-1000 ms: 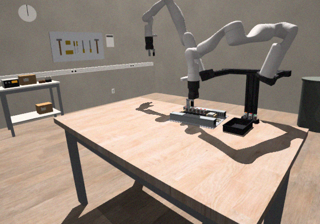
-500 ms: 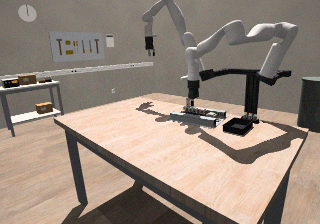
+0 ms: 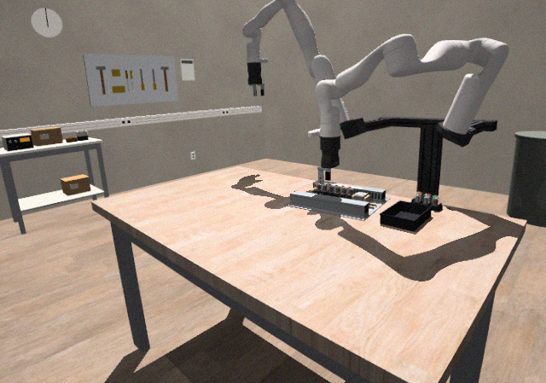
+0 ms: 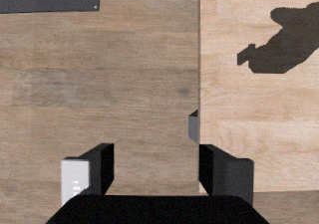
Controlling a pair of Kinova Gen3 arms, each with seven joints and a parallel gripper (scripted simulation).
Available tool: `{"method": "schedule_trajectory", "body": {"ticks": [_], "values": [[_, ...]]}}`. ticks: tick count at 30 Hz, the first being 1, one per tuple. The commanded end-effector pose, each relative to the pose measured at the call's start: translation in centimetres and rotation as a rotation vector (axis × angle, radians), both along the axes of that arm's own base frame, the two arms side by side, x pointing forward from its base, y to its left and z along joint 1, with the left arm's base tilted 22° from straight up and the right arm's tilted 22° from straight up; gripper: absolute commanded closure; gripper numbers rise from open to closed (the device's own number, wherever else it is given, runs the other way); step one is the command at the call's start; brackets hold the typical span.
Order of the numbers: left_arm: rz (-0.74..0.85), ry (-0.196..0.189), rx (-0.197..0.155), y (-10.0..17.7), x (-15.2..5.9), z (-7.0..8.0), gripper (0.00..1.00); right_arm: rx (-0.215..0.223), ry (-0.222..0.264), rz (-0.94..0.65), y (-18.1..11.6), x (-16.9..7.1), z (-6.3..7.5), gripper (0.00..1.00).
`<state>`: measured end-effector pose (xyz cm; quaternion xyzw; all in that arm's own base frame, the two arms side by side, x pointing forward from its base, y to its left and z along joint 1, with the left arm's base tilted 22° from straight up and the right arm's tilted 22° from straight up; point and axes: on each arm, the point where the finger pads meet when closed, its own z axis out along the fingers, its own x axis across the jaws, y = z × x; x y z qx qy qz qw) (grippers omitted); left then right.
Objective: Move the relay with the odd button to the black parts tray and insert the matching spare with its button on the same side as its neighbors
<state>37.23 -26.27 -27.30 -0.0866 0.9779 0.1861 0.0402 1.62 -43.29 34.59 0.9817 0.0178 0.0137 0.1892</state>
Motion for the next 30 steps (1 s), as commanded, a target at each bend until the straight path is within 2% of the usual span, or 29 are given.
{"method": "schedule_trajectory", "body": {"ticks": [1, 10, 30], "values": [[-0.001, -0.001, -0.001, -0.10, 0.06, 0.11, 0.00, -0.001, -0.001, 0.000, -0.02, -0.01, 0.06, 0.00], [-0.001, -0.001, -0.001, -0.13, 0.06, 0.18, 0.00, -0.001, -0.001, 0.000, -0.02, -0.01, 0.06, 0.00], [-0.001, -0.001, -0.001, 0.21, 0.10, -0.67, 0.00, -0.001, -0.001, 0.000, -0.02, -0.01, 0.06, 0.00]]}}
